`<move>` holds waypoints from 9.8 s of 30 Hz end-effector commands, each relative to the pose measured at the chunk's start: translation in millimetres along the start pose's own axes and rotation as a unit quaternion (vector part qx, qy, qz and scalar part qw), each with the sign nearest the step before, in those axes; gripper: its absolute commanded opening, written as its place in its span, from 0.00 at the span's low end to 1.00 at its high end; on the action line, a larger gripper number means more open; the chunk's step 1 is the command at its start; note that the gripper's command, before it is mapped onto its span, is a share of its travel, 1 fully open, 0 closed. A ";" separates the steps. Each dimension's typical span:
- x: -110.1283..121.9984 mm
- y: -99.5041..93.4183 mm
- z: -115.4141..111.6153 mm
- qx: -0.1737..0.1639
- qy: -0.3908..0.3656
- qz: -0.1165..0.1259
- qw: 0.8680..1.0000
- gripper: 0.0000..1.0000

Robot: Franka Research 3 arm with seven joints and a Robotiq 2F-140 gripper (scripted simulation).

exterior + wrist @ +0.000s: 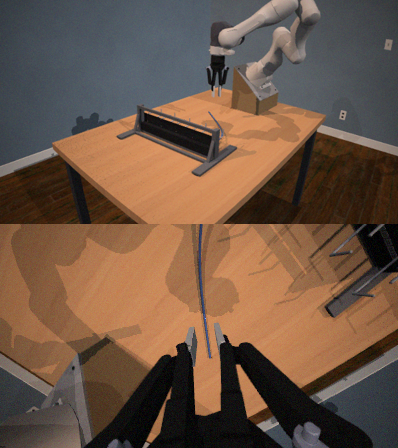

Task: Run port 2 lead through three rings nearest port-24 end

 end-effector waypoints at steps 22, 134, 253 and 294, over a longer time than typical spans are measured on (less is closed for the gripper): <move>-0.4 5.5 0.1 0.001 0.025 0.000 1.000 0.20; -1.4 137.3 1.7 0.001 0.025 0.000 1.000 0.20; -1.0 143.8 2.2 0.001 0.025 0.000 1.000 0.20; -1.0 148.1 2.2 0.001 0.025 0.000 1.000 0.20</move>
Point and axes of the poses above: the point where the finger pads meet when closed, its own y axis out along the fingers, its own x axis across the jaws, z = x × y, the point moved 8 cm from there along -y, back along the fingers, and after that the axes turned 10 degrees about -y, right-handed, at the moved point
